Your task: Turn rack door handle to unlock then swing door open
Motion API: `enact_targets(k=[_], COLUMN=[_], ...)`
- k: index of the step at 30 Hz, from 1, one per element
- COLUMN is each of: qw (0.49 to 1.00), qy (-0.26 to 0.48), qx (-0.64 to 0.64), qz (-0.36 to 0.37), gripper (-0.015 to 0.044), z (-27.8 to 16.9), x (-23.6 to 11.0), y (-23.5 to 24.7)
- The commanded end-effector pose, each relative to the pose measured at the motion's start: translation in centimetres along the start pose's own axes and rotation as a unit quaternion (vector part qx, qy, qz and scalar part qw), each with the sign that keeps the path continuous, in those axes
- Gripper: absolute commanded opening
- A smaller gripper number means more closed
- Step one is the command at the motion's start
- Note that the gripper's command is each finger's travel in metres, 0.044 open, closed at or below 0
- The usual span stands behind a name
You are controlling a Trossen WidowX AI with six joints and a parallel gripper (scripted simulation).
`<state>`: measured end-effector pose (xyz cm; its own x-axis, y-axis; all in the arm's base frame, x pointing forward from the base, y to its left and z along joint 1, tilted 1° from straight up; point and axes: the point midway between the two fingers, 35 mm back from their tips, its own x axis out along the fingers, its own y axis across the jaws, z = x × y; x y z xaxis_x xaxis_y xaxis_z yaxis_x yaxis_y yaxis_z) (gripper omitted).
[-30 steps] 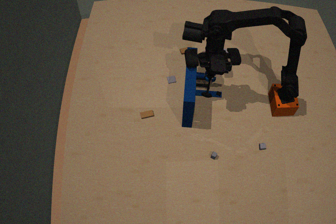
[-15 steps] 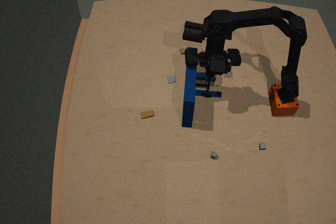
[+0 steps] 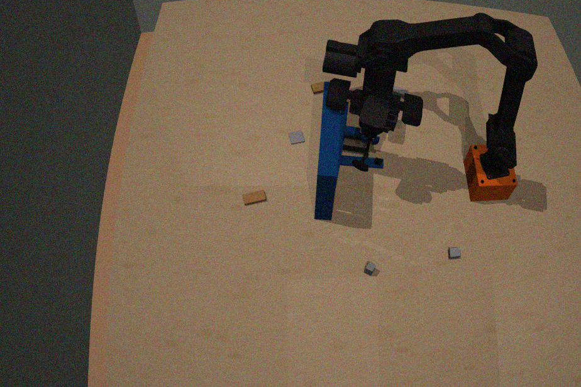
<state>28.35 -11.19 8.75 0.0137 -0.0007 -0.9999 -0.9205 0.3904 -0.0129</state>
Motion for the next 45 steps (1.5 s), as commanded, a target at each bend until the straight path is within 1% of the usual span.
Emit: enact_targets(k=[1, 20, 45], qw=[0.999, 0.977, 0.923], qy=[-0.003, -0.003, -0.005], qx=[0.047, 0.212, 0.384], qz=[-0.003, -0.001, 0.002], gripper=[0.0015, 0.0015, 0.0015], z=[0.3, 1.9, 5.5], x=[0.0, 0.1, 0.1], y=[0.5, 3.8, 7.4])
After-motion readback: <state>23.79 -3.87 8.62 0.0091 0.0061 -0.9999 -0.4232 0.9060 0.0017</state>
